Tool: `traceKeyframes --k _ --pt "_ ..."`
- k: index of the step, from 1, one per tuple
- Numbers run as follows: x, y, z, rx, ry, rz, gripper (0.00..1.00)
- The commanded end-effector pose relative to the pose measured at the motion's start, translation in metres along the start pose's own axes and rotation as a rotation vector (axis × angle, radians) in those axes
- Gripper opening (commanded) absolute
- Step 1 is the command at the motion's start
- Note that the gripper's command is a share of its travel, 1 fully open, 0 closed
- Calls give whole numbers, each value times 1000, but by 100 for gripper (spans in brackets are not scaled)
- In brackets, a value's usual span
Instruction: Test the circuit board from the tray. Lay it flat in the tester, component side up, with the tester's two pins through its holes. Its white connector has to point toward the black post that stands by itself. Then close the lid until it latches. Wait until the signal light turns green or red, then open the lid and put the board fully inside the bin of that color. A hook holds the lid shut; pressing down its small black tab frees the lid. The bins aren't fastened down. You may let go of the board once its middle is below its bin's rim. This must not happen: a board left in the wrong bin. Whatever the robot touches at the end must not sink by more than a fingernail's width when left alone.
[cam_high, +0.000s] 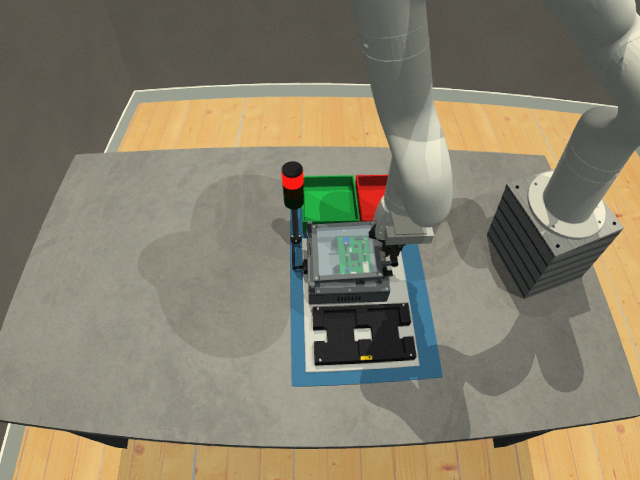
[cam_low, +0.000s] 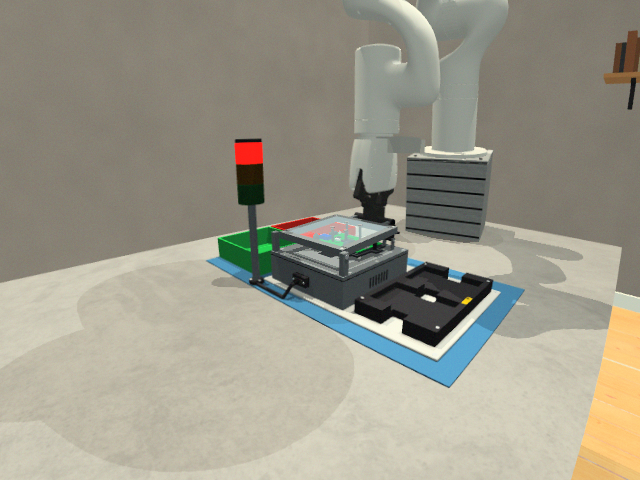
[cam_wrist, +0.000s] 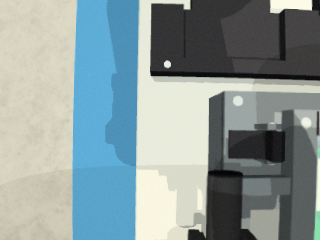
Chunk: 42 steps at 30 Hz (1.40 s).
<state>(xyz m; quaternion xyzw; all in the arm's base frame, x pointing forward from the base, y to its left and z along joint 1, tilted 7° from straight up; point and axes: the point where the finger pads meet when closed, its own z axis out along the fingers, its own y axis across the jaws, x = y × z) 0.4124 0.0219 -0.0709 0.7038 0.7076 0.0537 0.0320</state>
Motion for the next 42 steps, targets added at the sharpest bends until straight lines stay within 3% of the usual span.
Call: traceKeyframes --k 1,14,29,42 --pt "0 1 0 -1 0 0 0" --pt "0 2 -16 -1 0 0 0" --pt "0 14 -61 -1 0 0 0" --pt "0 15 -65 -1 0 0 0"
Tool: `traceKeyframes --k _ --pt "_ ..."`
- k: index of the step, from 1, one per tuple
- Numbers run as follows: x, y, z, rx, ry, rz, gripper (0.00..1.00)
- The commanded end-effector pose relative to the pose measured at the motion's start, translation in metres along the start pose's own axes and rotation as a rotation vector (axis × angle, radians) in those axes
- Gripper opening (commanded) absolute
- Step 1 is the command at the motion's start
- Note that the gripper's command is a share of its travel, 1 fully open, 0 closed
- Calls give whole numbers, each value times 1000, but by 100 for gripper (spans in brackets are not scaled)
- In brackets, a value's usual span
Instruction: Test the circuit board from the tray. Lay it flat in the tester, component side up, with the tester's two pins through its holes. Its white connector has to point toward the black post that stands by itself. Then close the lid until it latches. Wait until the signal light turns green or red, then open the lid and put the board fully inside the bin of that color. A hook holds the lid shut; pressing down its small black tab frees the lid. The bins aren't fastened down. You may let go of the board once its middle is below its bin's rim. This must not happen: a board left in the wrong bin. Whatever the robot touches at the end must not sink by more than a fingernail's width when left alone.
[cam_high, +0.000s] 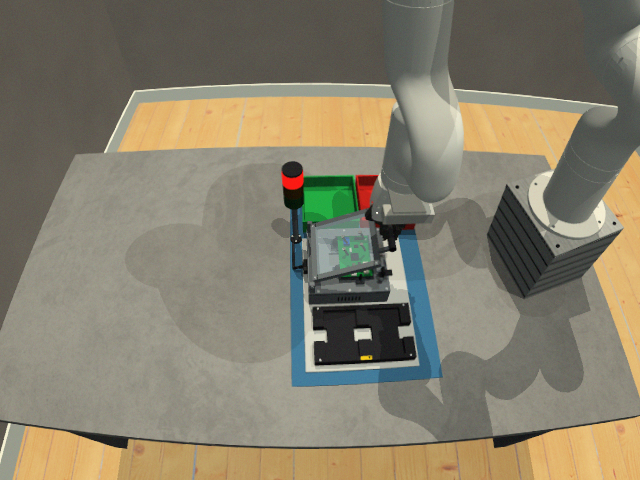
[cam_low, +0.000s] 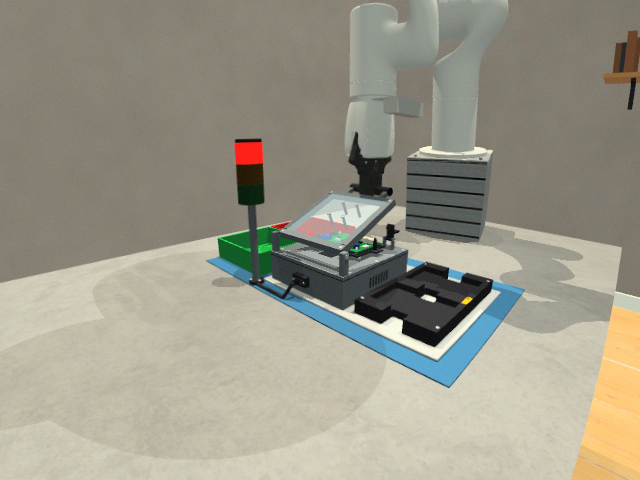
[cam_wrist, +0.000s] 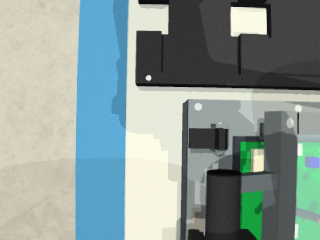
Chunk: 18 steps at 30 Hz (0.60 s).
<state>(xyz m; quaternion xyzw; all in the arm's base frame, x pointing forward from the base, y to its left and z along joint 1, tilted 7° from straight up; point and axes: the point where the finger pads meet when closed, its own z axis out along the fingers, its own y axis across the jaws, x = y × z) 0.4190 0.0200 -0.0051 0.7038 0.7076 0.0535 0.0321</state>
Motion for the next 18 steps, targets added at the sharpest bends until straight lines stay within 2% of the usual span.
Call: traceKeyframes --k 1,2,18 --pt "0 1 -1 -1 1 0 0" --pt "0 1 -1 -1 1 0 28" --pt "0 1 -1 -1 1 0 28"
